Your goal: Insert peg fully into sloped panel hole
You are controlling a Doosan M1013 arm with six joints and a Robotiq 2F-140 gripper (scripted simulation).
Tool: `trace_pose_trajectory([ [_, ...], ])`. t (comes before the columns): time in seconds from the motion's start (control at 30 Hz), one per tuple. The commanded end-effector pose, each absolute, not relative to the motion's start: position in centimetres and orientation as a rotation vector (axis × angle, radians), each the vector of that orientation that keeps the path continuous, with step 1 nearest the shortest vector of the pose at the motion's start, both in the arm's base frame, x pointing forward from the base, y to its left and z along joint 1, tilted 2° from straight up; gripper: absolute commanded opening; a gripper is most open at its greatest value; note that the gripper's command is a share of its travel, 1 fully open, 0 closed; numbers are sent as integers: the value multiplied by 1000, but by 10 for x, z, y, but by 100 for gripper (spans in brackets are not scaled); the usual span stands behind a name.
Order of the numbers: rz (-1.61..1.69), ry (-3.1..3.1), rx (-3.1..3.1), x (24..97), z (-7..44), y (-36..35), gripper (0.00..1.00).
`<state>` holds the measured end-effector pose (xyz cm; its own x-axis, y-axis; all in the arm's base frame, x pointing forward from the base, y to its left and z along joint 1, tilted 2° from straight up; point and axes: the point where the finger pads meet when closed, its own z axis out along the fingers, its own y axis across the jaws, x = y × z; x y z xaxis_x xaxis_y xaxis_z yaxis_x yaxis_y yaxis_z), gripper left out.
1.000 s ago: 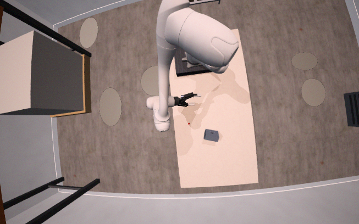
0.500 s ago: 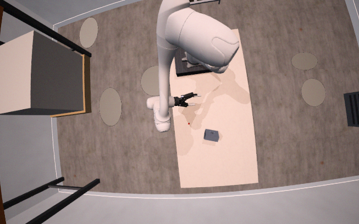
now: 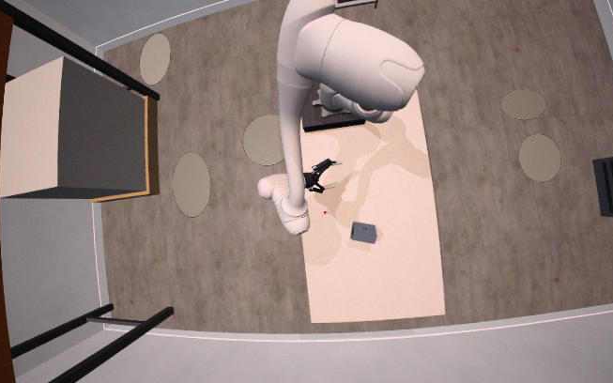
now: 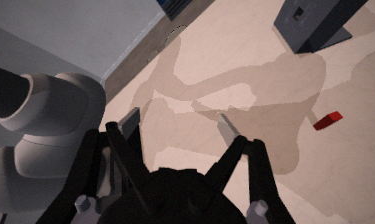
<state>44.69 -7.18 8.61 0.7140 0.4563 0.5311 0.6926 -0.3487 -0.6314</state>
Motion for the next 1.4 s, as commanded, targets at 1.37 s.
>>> trace_pose_trajectory([
  [1.37, -240, -2712, -1054, 564, 24, -149, 100],
])
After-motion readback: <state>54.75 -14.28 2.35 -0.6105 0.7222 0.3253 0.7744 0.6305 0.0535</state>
